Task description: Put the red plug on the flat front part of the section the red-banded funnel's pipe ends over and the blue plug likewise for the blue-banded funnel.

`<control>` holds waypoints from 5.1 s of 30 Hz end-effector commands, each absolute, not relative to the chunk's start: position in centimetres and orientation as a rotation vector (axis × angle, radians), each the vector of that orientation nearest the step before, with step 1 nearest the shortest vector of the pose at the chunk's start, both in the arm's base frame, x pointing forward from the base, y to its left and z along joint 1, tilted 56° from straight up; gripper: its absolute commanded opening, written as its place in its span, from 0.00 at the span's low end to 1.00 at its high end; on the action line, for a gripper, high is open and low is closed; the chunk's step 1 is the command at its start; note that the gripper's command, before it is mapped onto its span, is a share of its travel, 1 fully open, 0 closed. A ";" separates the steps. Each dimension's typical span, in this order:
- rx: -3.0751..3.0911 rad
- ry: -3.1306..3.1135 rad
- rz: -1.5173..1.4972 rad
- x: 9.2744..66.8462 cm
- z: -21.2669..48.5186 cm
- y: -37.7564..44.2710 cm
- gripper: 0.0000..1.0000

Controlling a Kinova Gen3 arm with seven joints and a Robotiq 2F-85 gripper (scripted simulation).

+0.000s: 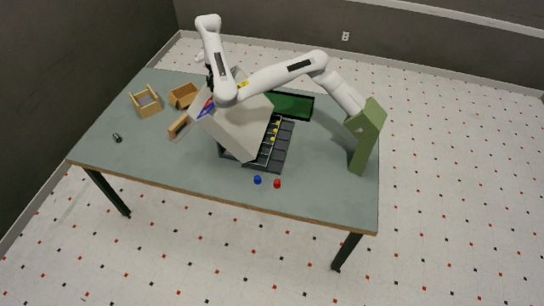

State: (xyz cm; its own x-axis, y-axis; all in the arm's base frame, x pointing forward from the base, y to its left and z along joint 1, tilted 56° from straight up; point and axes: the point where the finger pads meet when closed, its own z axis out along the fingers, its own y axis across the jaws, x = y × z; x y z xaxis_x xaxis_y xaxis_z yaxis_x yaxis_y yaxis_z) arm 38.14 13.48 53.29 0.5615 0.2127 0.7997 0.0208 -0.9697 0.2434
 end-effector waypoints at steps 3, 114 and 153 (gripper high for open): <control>2.588 0.197 1.369 38.1 53.3 13.5 1.00; 2.595 0.172 1.348 25.9 41.7 10.4 1.00; 2.596 0.172 1.347 25.3 26.6 6.8 1.00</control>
